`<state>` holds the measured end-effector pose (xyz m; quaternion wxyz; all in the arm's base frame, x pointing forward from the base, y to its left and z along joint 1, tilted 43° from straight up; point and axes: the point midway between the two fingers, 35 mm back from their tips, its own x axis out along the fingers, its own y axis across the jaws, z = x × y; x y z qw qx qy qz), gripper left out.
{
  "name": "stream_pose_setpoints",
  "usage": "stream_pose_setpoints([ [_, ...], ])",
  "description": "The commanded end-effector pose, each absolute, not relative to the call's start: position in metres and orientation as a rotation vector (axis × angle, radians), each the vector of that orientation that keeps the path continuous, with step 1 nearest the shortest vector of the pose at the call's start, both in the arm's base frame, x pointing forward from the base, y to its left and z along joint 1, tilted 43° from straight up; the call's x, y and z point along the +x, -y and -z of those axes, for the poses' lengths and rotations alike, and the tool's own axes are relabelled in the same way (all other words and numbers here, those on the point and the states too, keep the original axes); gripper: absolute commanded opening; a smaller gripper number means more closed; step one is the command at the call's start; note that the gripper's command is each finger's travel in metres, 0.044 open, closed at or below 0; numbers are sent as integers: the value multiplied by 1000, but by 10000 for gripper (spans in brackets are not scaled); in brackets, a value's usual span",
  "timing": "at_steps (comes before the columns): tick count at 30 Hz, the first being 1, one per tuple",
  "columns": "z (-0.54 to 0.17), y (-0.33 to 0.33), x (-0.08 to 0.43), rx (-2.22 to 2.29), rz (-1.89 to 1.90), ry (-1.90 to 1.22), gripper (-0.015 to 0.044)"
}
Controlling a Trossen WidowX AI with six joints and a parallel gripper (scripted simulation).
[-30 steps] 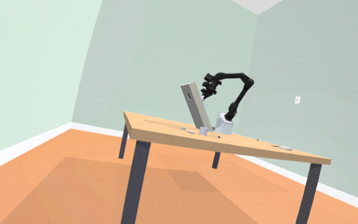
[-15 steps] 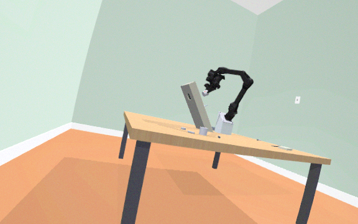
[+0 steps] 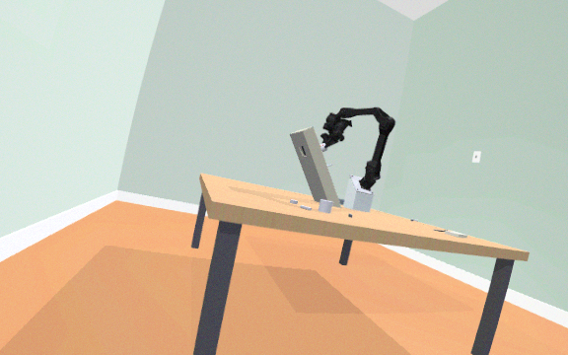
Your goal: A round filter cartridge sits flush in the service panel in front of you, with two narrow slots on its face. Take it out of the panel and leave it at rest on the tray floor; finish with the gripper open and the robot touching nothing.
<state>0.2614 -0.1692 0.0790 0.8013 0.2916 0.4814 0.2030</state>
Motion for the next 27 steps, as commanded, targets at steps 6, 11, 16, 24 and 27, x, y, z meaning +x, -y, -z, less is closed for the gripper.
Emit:
stream_pose_setpoints([
  [6,-47,197,237,743,-221,-1154,0],
  [11,-16,223,211,852,-2,-1242,0],
  [16,11,246,182,961,237,-1304,0],
  [24,48,276,133,1115,616,-1345,0],
  [27,49,276,132,1118,625,-1346,0],
])
